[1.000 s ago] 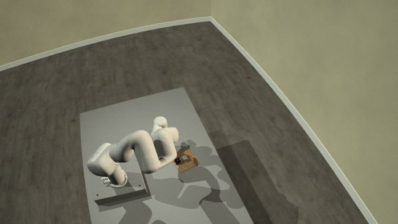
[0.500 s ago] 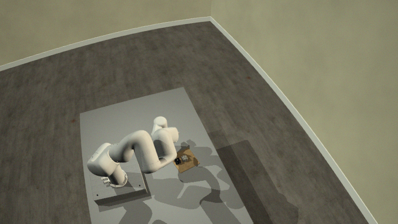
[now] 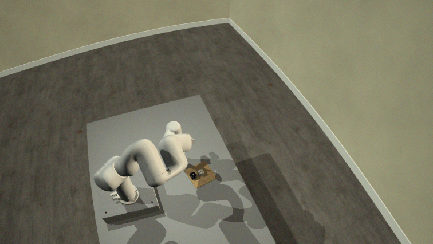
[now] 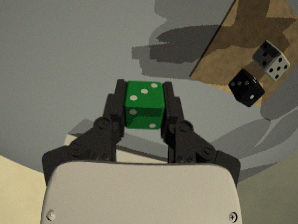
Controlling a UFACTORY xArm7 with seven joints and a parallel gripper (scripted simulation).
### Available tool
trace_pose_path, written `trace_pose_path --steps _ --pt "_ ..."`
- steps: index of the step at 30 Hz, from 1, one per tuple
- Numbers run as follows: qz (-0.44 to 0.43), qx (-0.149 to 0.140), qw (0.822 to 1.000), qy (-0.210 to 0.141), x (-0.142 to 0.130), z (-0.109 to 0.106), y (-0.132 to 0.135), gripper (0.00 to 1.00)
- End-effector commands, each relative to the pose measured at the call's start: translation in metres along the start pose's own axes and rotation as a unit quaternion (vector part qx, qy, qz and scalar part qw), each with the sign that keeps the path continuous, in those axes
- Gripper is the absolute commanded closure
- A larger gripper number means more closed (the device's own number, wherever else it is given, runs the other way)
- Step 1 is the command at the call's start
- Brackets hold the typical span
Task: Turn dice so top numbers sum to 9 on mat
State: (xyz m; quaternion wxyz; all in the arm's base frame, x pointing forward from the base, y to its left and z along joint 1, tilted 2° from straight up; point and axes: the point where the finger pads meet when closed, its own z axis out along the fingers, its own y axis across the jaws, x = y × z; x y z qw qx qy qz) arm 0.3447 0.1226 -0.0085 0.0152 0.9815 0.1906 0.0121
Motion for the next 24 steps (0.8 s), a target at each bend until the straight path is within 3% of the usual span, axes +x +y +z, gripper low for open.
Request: trace_pose_path --steps 1,9,21,24 --pt "0.000 0.003 1.000 -0.001 -0.001 -0.023 0.001 0.73" --pt "0.000 0.003 1.000 -0.001 0.000 -0.060 0.001 0.73" --pt "-0.002 0.003 1.000 0.000 0.000 -0.061 0.001 0.73" --pt "-0.061 0.006 0.998 0.005 0.029 -0.063 0.002 0.73"
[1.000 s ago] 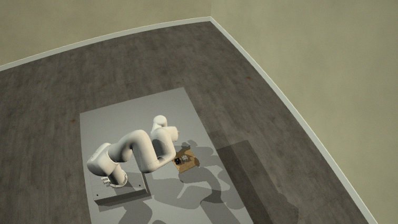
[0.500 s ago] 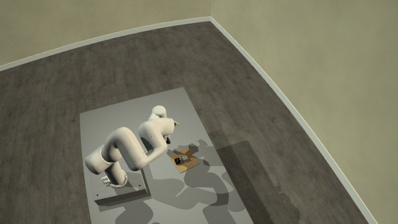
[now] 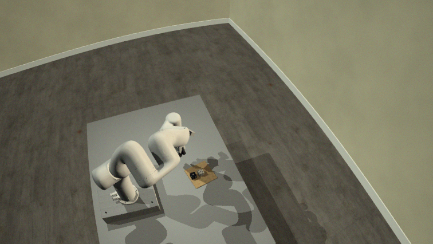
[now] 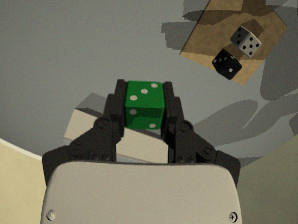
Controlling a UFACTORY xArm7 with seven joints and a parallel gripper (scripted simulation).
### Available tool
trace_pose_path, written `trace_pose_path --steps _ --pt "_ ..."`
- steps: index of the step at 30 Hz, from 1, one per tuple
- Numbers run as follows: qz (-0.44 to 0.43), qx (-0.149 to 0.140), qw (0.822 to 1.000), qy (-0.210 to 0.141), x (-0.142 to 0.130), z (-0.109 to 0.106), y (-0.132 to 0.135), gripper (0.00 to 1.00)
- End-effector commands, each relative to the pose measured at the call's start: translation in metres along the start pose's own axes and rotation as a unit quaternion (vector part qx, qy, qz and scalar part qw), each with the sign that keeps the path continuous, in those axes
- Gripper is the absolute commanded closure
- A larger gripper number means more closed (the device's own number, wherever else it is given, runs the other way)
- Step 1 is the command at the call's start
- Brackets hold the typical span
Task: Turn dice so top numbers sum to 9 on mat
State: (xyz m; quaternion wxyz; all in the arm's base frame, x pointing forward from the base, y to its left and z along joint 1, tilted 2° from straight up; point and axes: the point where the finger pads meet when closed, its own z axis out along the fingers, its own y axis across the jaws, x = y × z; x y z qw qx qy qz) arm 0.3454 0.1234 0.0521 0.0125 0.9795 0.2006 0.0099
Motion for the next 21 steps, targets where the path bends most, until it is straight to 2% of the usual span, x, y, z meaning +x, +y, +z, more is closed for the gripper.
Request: trace_pose_path --steps 1,2,7,15,18,21 --pt "-0.086 0.004 0.996 0.008 0.043 -0.002 0.001 0.73" --pt "-0.088 0.004 0.996 0.008 0.044 -0.002 0.002 0.73" --pt "-0.185 0.002 0.983 0.005 0.083 0.008 0.003 0.73" --pt "-0.225 -0.001 0.974 0.001 0.099 0.015 0.003 0.73" --pt "-0.224 0.001 0.974 0.013 0.099 0.015 0.003 0.73" --pt "-0.224 0.009 0.973 0.045 0.099 0.015 0.004 0.73"
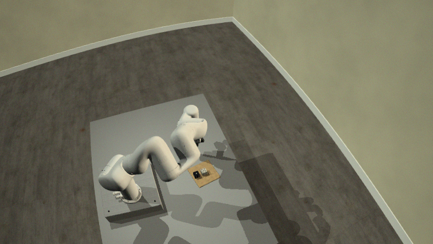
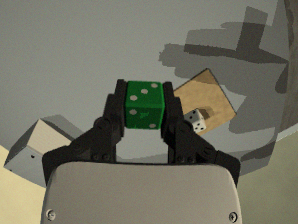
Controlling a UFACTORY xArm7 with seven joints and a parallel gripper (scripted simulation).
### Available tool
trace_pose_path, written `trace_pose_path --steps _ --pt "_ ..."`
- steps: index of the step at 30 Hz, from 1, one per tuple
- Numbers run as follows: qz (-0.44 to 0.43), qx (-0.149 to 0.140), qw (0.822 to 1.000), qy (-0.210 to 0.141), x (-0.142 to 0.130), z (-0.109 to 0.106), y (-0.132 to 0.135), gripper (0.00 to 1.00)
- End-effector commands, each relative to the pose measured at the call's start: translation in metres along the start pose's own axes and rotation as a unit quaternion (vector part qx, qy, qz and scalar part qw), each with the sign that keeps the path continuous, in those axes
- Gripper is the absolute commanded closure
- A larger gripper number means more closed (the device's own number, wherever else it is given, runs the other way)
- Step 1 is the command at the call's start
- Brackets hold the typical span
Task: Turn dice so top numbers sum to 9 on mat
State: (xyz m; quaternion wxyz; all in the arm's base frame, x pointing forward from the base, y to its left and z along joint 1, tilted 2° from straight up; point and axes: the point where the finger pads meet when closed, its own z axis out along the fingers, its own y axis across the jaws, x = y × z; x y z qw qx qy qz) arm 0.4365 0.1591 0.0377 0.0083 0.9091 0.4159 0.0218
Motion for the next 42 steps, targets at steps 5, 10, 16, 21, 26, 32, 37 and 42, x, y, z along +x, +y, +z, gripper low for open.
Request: trace_pose_path --steps 5,10,16,21,26,32,37,42 --pt "0.000 -0.001 0.994 0.112 -0.0007 -0.0012 0.0013 0.73" --pt "0.000 -0.001 0.981 0.193 -0.0016 -0.0017 0.0020 0.73" --pt "0.000 -0.001 0.961 0.275 -0.0025 -0.0018 0.0026 0.73" --pt "-0.001 0.001 0.938 0.346 -0.0038 -0.0009 0.0016 0.73" --pt "0.000 0.000 0.921 0.390 -0.0041 -0.0016 0.0020 0.73" --pt "0.000 0.000 0.894 0.449 -0.0050 -0.0008 0.0015 0.73" --pt "0.000 0.000 0.868 0.496 -0.0057 -0.0006 0.0016 0.73" --pt "0.000 0.000 0.865 0.501 -0.0057 -0.0007 0.0014 0.73"
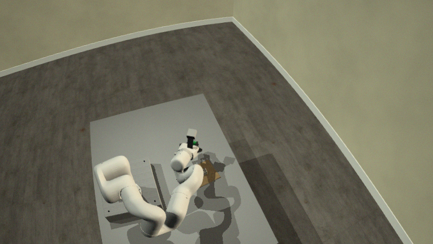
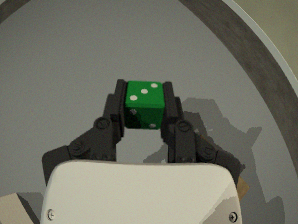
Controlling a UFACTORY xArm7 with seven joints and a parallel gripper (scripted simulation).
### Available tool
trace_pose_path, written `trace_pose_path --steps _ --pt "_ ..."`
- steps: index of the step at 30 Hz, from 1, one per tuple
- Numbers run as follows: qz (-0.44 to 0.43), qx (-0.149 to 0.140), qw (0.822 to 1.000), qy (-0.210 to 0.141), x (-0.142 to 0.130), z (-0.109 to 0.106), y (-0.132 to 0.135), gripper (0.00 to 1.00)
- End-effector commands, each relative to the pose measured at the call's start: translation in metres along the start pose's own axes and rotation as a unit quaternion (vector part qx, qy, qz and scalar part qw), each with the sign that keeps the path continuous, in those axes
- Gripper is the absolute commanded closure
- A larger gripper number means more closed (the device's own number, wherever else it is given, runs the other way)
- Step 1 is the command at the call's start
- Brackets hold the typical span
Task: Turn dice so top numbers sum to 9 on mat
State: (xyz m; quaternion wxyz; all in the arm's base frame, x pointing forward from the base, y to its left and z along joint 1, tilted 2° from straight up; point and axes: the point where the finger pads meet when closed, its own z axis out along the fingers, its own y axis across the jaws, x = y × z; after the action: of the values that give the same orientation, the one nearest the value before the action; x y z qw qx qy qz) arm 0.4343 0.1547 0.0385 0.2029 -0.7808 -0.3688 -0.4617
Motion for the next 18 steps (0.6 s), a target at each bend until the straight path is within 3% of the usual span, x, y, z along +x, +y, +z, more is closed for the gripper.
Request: trace_pose_path --steps 1,18 --pt "-0.002 -0.007 1.000 0.013 -0.001 -0.001 0.000 0.73" --pt "-0.002 -0.007 1.000 0.013 -0.021 0.011 0.000 0.73"
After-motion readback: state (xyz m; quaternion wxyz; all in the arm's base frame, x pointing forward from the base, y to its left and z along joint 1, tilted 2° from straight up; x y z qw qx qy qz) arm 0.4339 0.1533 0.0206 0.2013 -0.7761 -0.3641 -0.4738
